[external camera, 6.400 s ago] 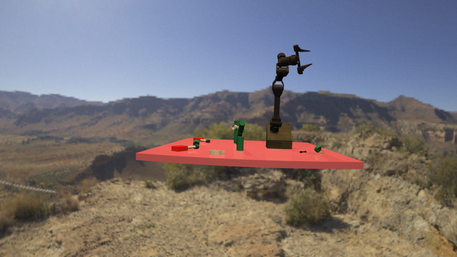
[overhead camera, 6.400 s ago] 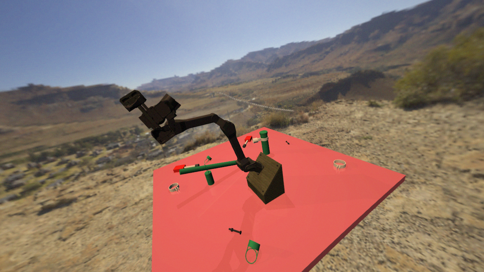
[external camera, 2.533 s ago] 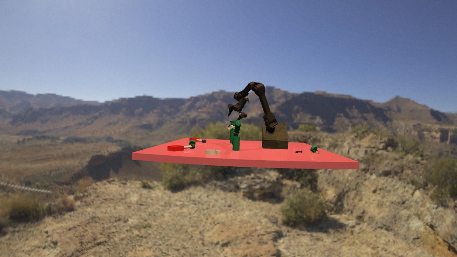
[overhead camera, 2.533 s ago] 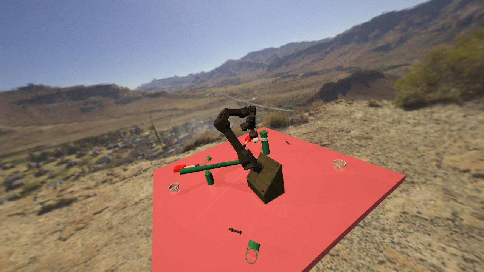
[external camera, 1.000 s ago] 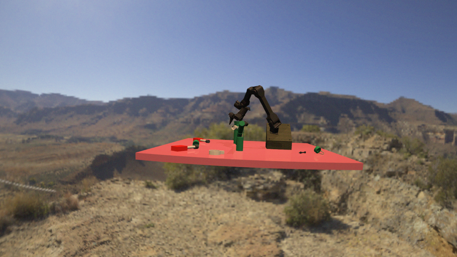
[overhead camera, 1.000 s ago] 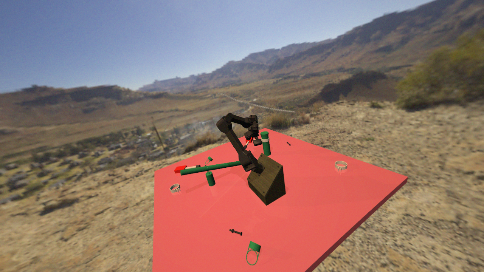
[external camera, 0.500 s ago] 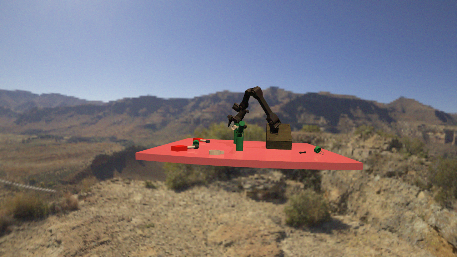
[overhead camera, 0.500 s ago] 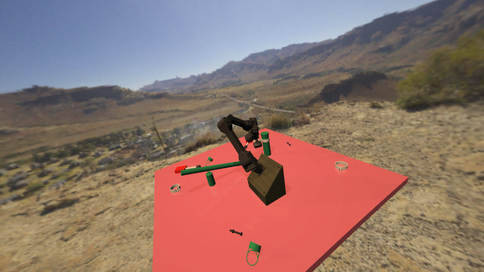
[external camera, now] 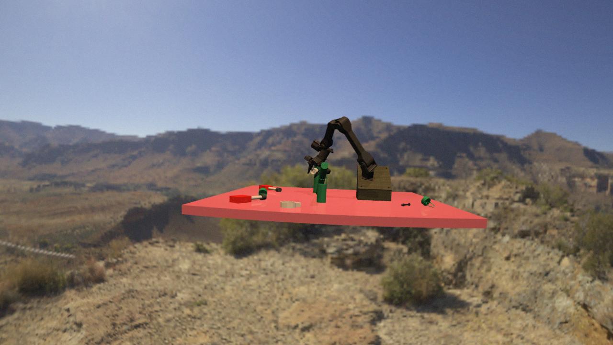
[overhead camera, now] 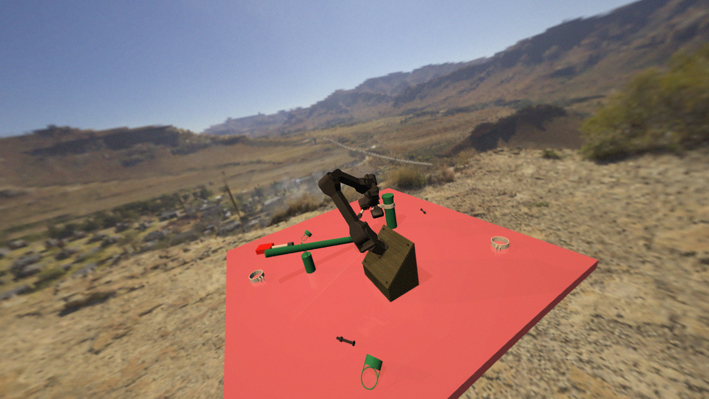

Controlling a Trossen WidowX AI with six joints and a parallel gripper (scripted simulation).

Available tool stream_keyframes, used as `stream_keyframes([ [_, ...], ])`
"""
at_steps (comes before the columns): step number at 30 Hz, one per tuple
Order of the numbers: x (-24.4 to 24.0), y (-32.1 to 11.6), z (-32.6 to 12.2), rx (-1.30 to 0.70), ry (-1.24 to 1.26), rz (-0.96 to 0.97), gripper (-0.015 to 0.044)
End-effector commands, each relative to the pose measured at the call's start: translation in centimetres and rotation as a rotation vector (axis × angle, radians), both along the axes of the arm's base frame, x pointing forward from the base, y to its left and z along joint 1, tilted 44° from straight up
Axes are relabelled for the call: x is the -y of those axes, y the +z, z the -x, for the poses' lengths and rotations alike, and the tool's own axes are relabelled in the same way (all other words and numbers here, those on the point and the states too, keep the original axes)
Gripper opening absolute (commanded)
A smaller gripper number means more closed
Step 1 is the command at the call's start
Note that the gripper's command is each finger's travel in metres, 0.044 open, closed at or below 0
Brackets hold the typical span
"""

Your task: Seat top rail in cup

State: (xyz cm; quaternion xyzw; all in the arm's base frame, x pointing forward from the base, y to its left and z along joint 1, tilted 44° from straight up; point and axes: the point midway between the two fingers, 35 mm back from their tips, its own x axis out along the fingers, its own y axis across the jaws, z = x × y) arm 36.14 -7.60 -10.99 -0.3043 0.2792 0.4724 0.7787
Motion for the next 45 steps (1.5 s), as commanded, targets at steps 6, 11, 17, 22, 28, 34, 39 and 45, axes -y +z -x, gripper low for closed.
stream_keyframes([
  [6,0.0,-0.1,0.0,-0.002,-0.001,0.002,0.0033],
  [11,0.0,0.0,0.5,0.031,0.035,-0.003,0.0],
  [17,0.0,0.0,0.8,0.051,0.057,-0.007,0.0],
  [22,0.0,0.0,1.1,0.073,0.081,-0.01,0.0],
  [28,0.1,0.1,1.6,0.107,0.118,-0.015,0.0],
  [34,0.1,0.1,1.8,0.125,0.138,-0.018,0.0],
  [39,0.1,0.1,2.1,0.146,0.161,-0.021,0.0],
  [45,0.2,0.1,2.5,0.176,0.193,-0.026,0.0],
])
